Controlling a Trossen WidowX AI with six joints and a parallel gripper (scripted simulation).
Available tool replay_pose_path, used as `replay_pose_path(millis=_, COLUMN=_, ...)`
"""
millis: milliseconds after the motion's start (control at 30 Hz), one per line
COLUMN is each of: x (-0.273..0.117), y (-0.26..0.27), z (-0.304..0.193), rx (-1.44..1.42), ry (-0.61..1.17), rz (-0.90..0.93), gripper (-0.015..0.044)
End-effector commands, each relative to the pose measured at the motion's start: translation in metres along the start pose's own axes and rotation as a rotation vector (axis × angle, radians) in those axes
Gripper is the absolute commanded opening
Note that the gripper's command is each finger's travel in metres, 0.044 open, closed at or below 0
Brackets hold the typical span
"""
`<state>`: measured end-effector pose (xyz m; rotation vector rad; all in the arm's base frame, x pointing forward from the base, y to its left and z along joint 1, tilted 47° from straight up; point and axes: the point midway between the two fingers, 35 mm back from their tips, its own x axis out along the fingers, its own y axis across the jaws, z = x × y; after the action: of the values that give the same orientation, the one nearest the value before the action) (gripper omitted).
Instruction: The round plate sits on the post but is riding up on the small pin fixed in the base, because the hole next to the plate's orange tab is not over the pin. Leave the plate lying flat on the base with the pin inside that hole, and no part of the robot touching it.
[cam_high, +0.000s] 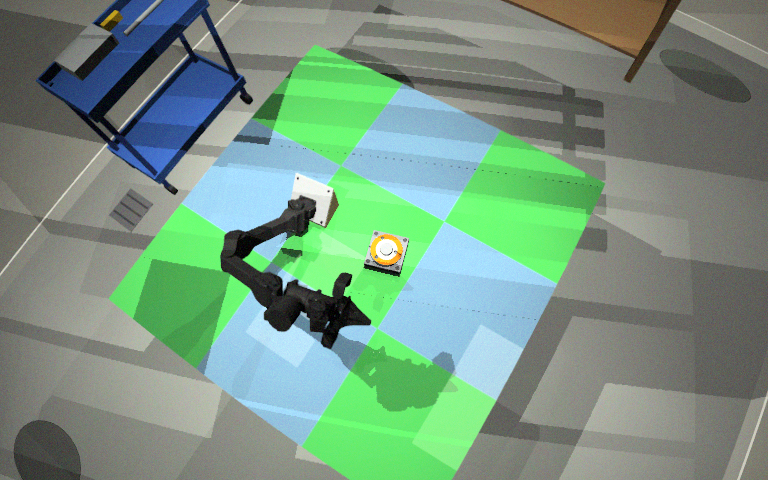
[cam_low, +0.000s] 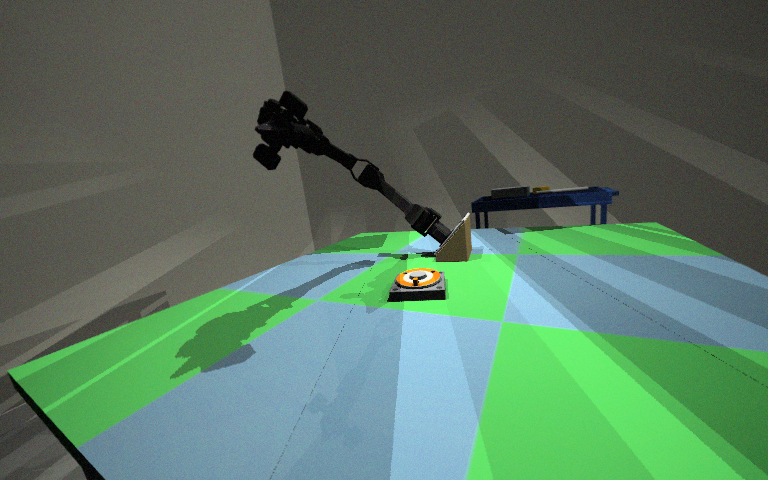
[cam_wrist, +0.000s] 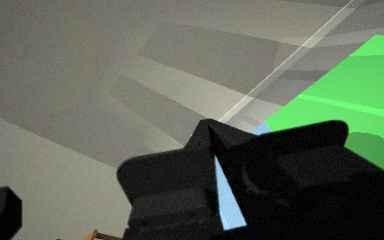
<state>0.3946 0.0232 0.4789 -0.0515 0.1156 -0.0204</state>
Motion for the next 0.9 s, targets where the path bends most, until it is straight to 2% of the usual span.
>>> replay_pose_path(millis=0, x=0.038, y=0.01, z=-0.065, rx=0.035, ry=0.216, rz=-0.039, gripper=0.0)
replay_pose_path(millis=233, x=0.07, y=0.025, z=-0.162, rx=0.058, ry=0.522, rz=-0.134, gripper=0.0)
replay_pose_path(millis=367, x=0.076, y=0.03, z=-0.209, rx=0.048, ry=0.666, rz=-0.198, gripper=0.0)
replay_pose_path(millis=433, x=0.076, y=0.033, z=-0.249, rx=0.025, ry=0.787, rz=-0.262, gripper=0.0)
replay_pose_path(millis=633, x=0.066, y=0.035, z=-0.323, rx=-0.061, ry=1.009, rz=-0.406, gripper=0.0)
replay_pose_path(millis=733, x=0.048, y=0.034, z=-0.375, rx=-0.179, ry=1.167, rz=-0.539, gripper=0.0)
replay_pose_path(millis=867, x=0.027, y=0.03, z=-0.415, rx=-0.329, ry=1.286, rz=-0.666, gripper=0.0)
